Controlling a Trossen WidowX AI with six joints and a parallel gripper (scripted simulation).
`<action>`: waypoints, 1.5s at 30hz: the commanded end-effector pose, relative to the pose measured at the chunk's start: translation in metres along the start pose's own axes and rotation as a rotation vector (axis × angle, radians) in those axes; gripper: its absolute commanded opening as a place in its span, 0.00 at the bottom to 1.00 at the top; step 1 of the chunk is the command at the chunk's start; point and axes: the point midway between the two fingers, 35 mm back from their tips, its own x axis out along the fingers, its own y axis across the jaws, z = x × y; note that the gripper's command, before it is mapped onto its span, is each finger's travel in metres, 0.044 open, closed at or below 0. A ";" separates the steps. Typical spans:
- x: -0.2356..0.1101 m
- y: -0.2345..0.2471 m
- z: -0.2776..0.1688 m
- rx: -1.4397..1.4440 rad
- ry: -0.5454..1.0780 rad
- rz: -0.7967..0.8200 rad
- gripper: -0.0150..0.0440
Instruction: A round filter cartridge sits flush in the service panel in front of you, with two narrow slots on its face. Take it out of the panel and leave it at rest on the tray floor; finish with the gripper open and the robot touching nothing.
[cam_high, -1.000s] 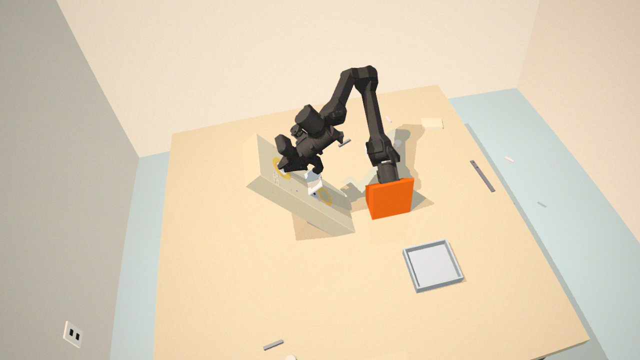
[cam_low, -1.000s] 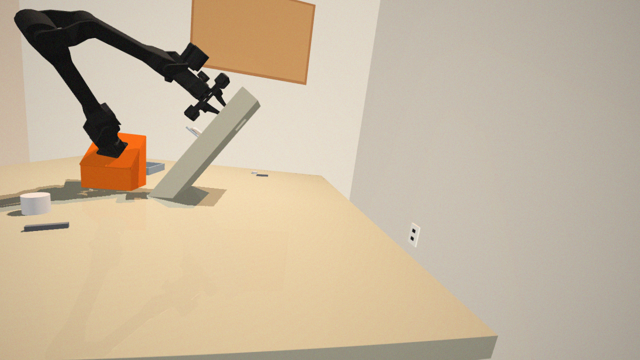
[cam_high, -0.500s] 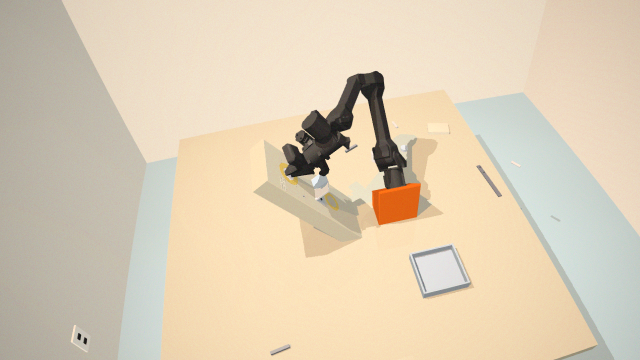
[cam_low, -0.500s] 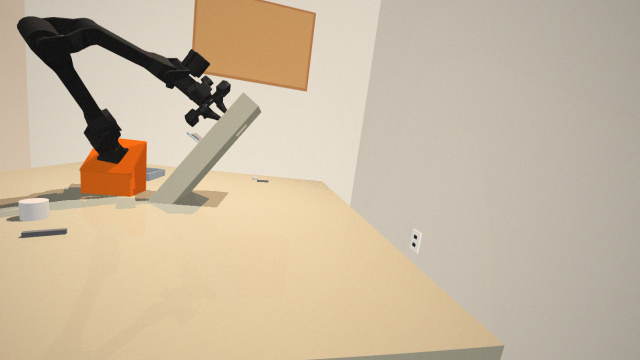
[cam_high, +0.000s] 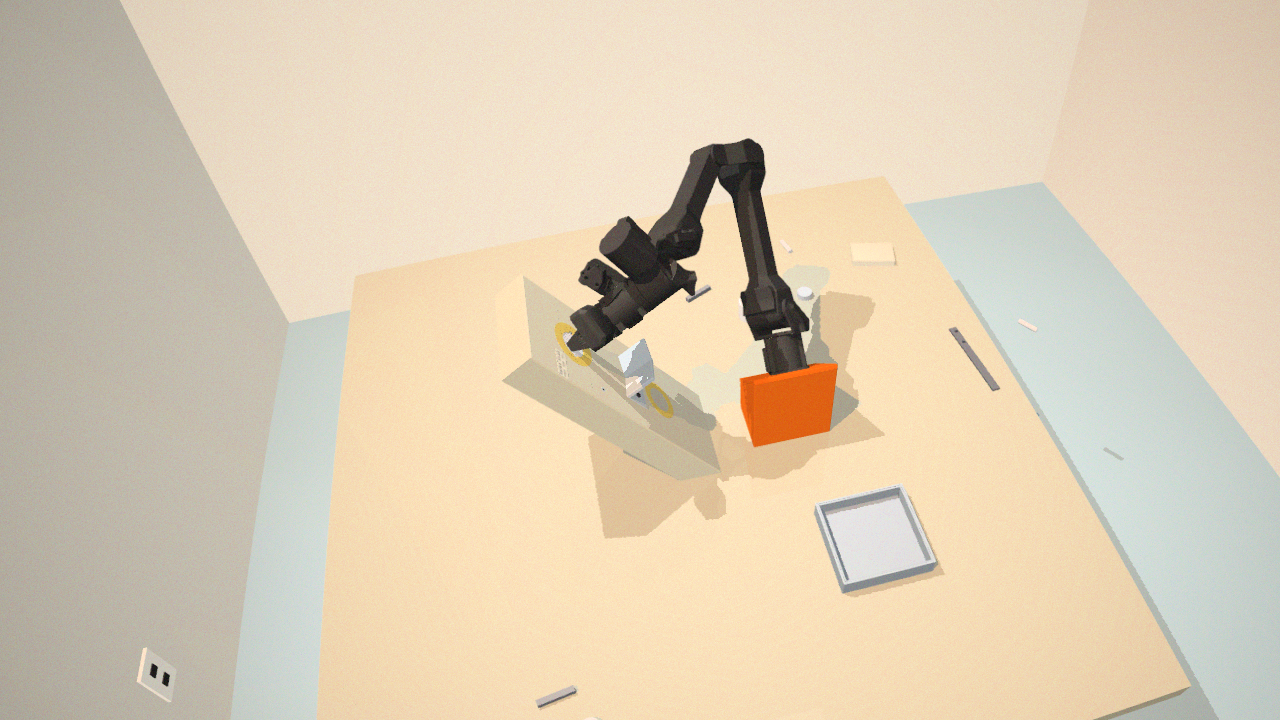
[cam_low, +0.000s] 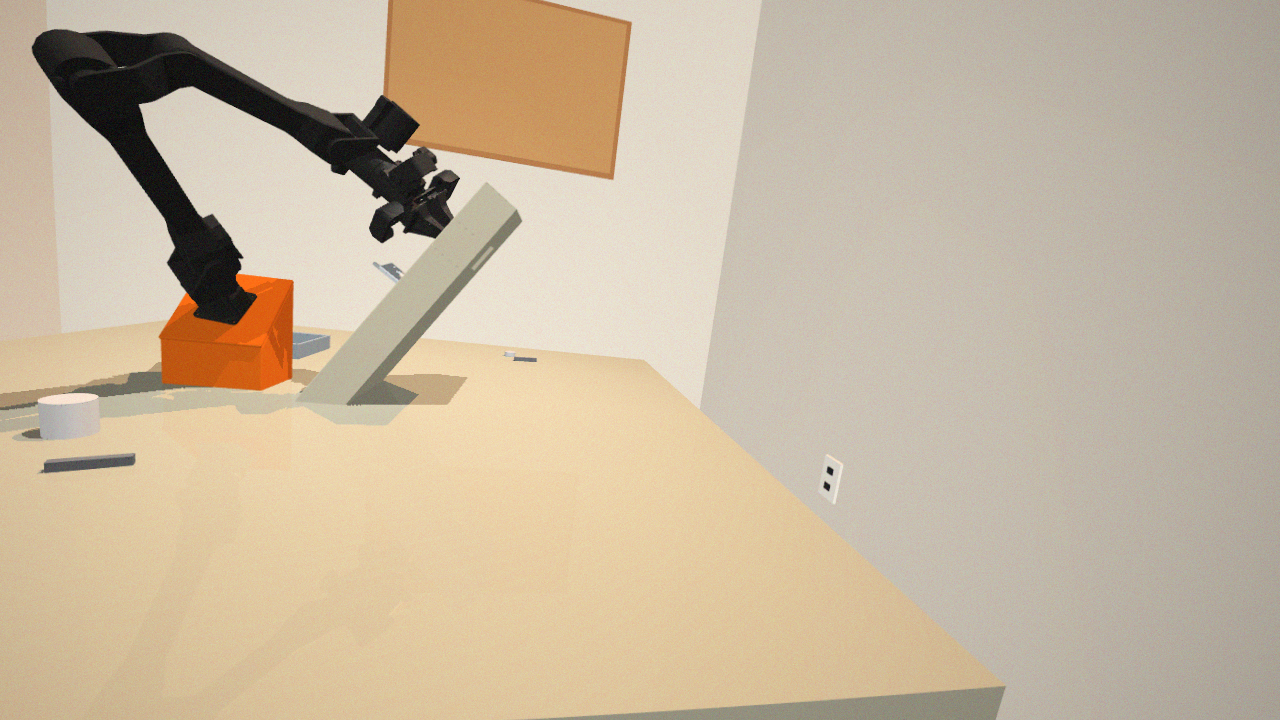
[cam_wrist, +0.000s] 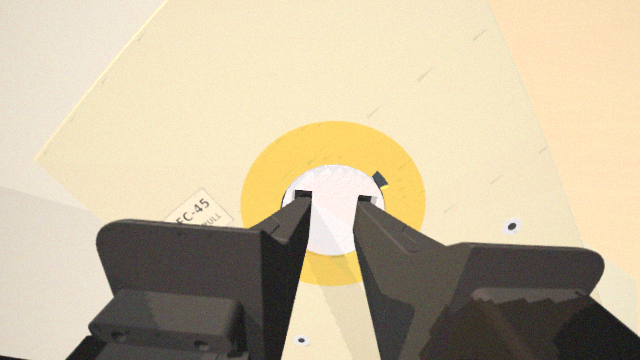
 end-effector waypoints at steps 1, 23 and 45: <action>0.007 -0.001 0.001 -0.151 0.012 0.000 0.25; 0.007 -0.001 0.001 -0.919 0.011 0.005 0.25; -0.058 0.002 -0.002 -0.839 0.026 0.008 0.25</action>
